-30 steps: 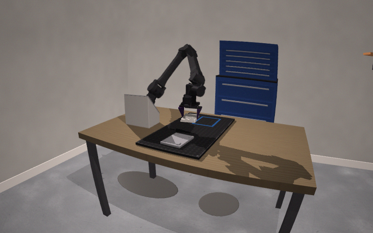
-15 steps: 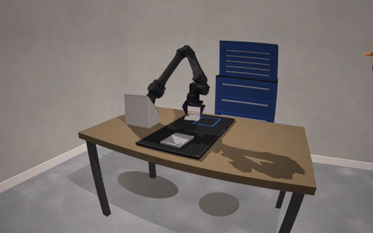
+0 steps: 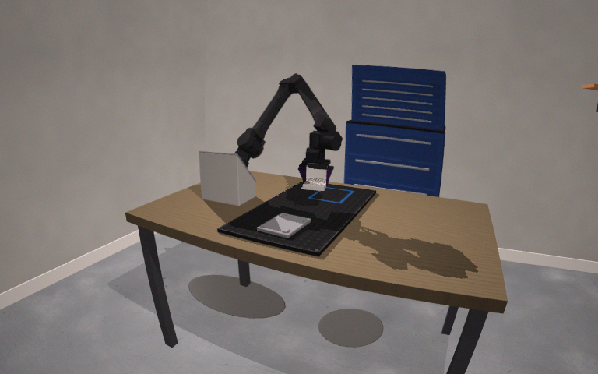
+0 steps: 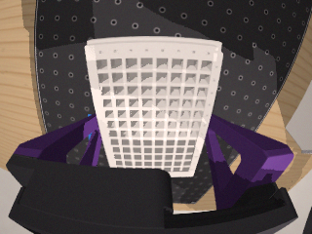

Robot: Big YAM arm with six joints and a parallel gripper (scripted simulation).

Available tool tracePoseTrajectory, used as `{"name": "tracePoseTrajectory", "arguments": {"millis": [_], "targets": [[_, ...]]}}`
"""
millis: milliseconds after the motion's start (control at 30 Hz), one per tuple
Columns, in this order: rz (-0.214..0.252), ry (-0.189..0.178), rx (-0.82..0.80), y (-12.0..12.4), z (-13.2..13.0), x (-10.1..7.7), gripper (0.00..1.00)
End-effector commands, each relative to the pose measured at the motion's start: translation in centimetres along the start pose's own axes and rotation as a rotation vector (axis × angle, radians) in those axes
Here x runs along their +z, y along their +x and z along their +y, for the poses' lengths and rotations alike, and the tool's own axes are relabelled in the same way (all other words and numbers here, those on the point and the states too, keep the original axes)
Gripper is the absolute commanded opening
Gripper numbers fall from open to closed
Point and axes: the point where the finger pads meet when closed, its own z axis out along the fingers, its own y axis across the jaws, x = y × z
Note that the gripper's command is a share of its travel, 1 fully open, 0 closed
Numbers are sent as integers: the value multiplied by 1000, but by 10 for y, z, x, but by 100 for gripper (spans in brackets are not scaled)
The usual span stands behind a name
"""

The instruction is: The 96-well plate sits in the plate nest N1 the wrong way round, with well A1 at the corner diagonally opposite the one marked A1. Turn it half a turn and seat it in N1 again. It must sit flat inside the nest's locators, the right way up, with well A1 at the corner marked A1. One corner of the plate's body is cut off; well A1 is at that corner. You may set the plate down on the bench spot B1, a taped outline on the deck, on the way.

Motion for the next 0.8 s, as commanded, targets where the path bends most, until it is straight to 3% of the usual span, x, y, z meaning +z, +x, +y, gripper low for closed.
{"name": "tracePoseTrajectory", "arguments": {"millis": [0,767], "targets": [[-7,-11,5,17,6,-4,0],[-5,-12,4,86,26,-4,0]]}}
